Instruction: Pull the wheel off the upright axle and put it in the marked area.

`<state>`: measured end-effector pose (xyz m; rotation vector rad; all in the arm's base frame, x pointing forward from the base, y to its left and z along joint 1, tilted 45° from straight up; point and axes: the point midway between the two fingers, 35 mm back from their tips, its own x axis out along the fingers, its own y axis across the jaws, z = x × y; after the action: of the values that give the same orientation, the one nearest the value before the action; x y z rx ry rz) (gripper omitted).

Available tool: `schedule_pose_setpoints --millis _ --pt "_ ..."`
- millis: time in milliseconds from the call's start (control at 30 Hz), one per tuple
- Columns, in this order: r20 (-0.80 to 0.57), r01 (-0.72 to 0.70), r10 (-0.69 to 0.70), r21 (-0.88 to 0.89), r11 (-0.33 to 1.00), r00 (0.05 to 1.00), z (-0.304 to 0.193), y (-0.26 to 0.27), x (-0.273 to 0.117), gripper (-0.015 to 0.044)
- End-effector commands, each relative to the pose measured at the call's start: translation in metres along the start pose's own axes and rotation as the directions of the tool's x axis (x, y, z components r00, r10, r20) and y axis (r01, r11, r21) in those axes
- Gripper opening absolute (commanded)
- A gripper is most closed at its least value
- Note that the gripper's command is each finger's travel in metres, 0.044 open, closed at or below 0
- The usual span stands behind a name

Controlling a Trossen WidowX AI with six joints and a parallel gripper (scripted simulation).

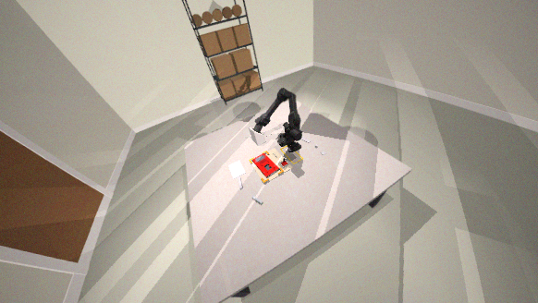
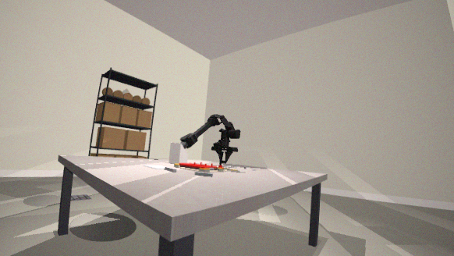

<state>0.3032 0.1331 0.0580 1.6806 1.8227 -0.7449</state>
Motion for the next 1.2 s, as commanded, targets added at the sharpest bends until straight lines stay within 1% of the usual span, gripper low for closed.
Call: schedule_pose_setpoints --millis 0,100,233,600,633,733,867,933,967,1100,1167 --pt "-0.007 0.006 -0.006 0.008 1.000 1.000 -0.001 -0.002 0.020 0.0000" --pt "-0.010 0.006 -0.006 0.008 1.000 1.000 -0.002 -0.004 0.035 0.0000" --pt "-0.011 0.007 -0.007 0.008 1.000 1.000 -0.002 -0.005 0.038 0.0000" --pt "-0.005 0.010 -0.010 0.001 1.000 1.000 -0.002 -0.005 0.034 0.0289" --pt "-0.005 0.010 -0.010 0.002 1.000 1.000 -0.001 -0.005 0.030 0.0300" --pt "-0.005 0.008 -0.008 0.004 1.000 1.000 -0.001 -0.003 0.012 0.0300" --pt "-0.008 0.007 -0.007 0.008 1.000 1.000 0.000 -0.004 -0.022 0.0300" --pt "-0.008 0.006 -0.006 0.008 1.000 1.000 0.000 -0.004 -0.024 0.0300" --pt "-0.005 0.005 -0.005 0.016 1.000 1.000 0.002 -0.004 -0.017 0.0326" --pt "0.004 0.005 -0.005 0.016 1.000 1.000 0.018 -0.030 -0.039 0.0431" --pt "0.005 0.006 -0.006 0.016 1.000 1.000 0.026 -0.047 -0.051 0.0440"
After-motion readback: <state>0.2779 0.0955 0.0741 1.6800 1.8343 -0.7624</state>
